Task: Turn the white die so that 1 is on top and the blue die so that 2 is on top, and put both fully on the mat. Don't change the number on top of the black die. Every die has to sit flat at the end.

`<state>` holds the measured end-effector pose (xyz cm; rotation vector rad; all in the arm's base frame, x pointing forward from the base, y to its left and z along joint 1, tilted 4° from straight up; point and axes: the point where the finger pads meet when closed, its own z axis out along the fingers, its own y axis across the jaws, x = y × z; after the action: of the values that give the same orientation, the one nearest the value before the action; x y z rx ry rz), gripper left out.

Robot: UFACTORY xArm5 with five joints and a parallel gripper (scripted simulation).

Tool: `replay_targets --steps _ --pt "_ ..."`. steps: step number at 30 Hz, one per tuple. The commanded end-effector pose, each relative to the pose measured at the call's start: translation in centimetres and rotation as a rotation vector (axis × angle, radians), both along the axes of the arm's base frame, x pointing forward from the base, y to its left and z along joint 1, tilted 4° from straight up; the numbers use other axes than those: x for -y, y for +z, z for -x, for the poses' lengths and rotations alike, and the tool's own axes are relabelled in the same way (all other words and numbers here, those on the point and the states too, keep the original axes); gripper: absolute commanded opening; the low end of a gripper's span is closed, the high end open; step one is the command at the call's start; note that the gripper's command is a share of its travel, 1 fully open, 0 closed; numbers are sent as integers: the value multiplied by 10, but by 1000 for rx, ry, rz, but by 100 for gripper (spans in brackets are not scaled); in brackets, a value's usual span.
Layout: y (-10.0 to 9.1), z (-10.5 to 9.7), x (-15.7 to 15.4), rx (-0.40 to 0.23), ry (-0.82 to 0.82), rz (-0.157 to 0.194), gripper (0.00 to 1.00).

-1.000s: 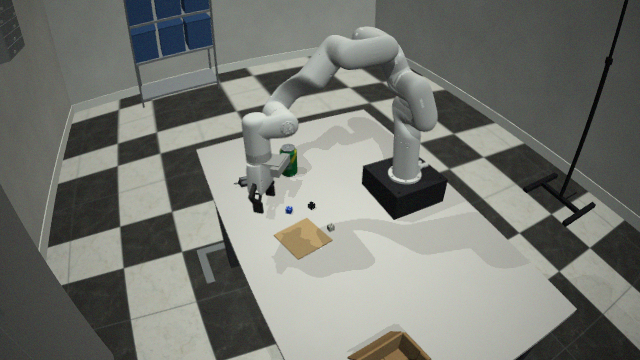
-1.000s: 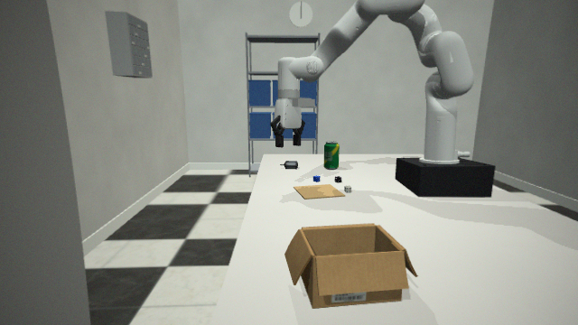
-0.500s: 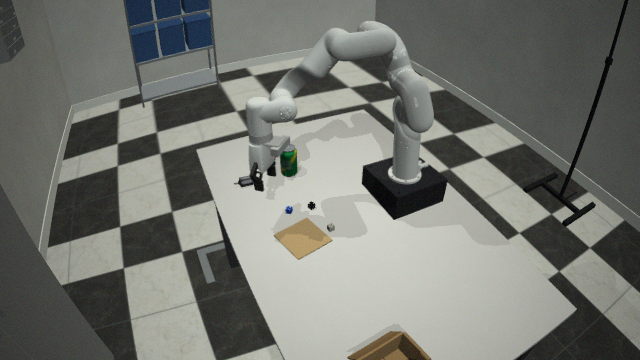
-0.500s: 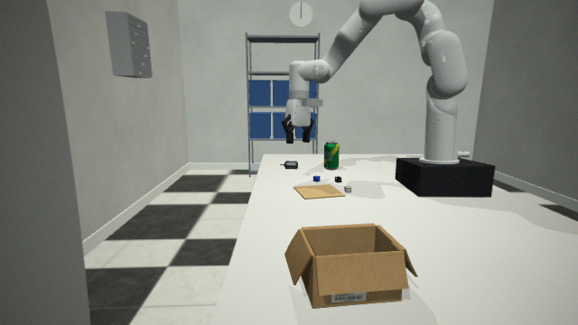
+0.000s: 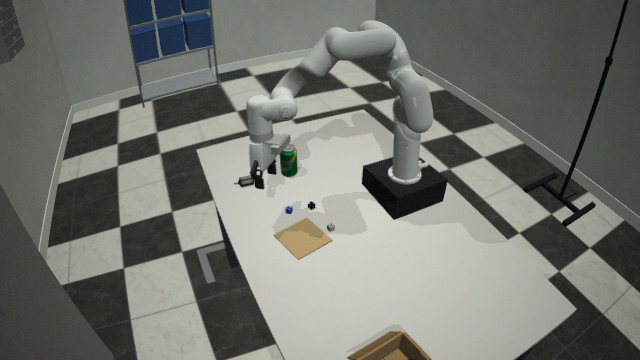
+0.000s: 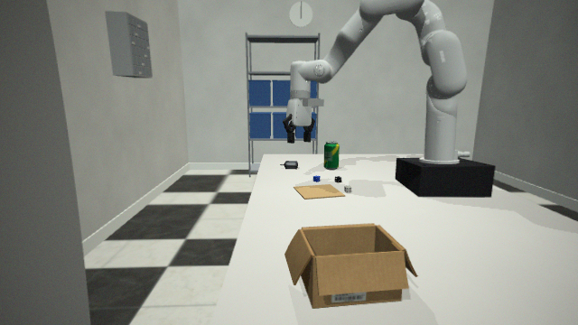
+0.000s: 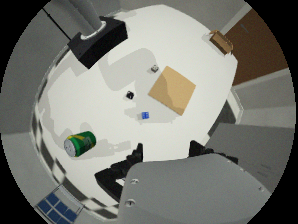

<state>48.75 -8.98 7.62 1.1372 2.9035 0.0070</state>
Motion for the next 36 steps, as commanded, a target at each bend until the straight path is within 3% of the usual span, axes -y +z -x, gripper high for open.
replay_targets --steps 1,5,10,12,19,36 --pt "0 -1 1 4 0 1 100" --pt "-15 -2 2 4 0 1 100" --pt "-55 -3 7 4 0 1 100" --pt "-55 -3 7 4 0 1 100" --pt "-100 -4 12 4 0 1 100" --pt "-107 -5 13 4 0 1 100"
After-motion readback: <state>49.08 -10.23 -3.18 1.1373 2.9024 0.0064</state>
